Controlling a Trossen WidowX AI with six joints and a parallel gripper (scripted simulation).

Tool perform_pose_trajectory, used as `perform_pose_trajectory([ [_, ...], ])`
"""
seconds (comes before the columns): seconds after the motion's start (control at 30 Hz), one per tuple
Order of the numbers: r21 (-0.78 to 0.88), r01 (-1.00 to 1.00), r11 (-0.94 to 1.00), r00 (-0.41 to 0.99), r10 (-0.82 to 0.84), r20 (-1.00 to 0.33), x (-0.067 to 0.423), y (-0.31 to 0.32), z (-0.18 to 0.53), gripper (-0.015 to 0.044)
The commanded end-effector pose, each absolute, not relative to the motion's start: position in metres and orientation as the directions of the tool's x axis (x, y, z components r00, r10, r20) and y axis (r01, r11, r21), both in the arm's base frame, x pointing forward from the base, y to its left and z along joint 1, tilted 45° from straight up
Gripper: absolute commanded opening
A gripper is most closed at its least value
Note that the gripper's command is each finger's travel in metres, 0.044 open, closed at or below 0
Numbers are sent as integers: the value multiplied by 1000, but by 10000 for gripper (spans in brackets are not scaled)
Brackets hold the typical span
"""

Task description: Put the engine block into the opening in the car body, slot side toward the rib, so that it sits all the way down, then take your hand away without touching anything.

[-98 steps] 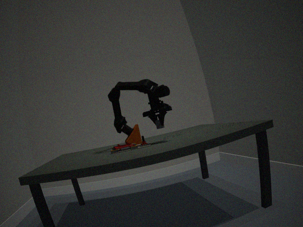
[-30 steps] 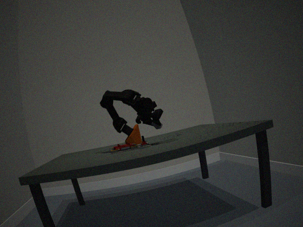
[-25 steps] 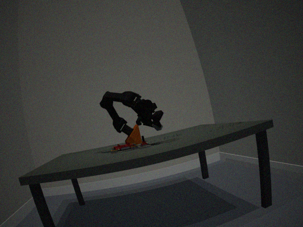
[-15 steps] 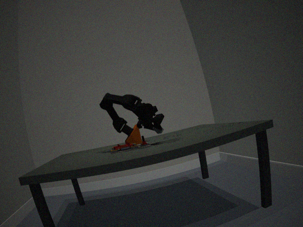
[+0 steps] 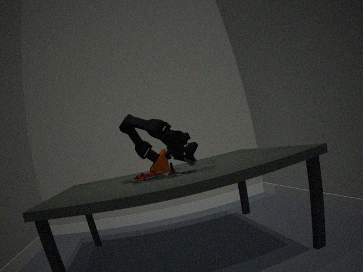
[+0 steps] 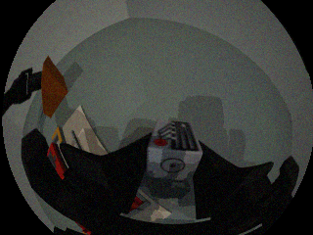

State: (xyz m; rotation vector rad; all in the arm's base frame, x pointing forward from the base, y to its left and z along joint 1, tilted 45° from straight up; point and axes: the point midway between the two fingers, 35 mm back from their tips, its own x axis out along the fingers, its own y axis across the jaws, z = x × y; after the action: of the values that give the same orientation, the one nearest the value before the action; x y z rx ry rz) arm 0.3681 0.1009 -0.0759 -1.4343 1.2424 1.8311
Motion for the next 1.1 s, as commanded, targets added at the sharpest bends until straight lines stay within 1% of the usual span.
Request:
perform_pose_trajectory([
  [0.0, 357, -812, -461, -326, -149, -933, 366, 95, -82, 0],
  [0.47, 358, -812, -461, -326, -150, -933, 368, 77, -101, 0],
  [0.6, 358, -812, -461, -326, -149, -933, 369, 81, -97, 0],
  [1.07, 353, -814, -461, -324, -143, -935, 369, 82, -96, 367],
])
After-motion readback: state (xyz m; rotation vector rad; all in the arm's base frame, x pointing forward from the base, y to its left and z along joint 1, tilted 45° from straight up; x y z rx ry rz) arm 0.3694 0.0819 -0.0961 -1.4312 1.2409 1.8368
